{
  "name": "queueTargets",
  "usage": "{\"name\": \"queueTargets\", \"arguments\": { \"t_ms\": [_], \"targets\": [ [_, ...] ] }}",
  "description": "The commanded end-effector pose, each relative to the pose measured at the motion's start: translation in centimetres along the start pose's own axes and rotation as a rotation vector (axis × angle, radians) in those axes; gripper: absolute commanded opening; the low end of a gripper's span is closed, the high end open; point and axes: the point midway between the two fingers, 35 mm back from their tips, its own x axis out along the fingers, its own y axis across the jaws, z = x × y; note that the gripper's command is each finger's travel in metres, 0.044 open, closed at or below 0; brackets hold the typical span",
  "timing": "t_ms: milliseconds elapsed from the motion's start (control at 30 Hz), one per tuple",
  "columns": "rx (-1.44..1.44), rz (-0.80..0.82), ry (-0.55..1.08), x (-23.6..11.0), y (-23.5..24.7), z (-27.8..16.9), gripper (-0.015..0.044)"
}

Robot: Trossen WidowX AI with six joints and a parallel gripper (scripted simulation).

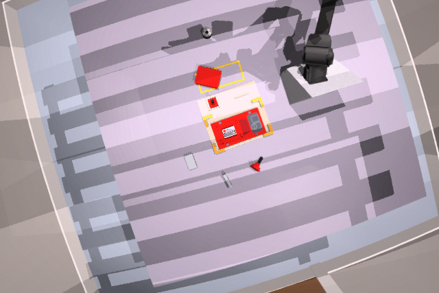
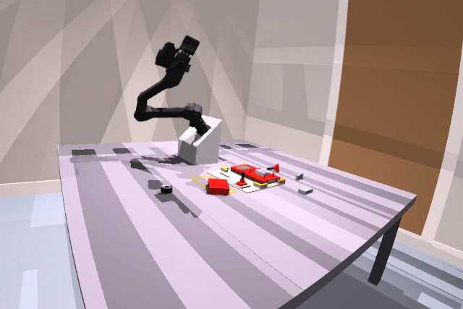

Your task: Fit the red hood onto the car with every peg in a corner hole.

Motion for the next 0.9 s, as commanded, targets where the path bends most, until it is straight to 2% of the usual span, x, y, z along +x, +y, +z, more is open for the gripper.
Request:
{"name": "queueTargets", "arguments": {
  "t_ms": [0,233,267,567,867],
  "targets": [
    [-0.003,0.0,0.002,0.0,0.0,-0.1,0.0246],
    [-0.164,-0.035,0.121,2.7,1.2,-4.2,0.043],
    [-0.185,-0.043,0.14,3.1,1.2,-4.8,0.044],
    [-0.469,-0.244,0.39,8.0,-2.0,-12.1,0.044],
    [-0.692,-0.535,0.719,10.6,-11.0,-19.4,0.044]
  ]
}}
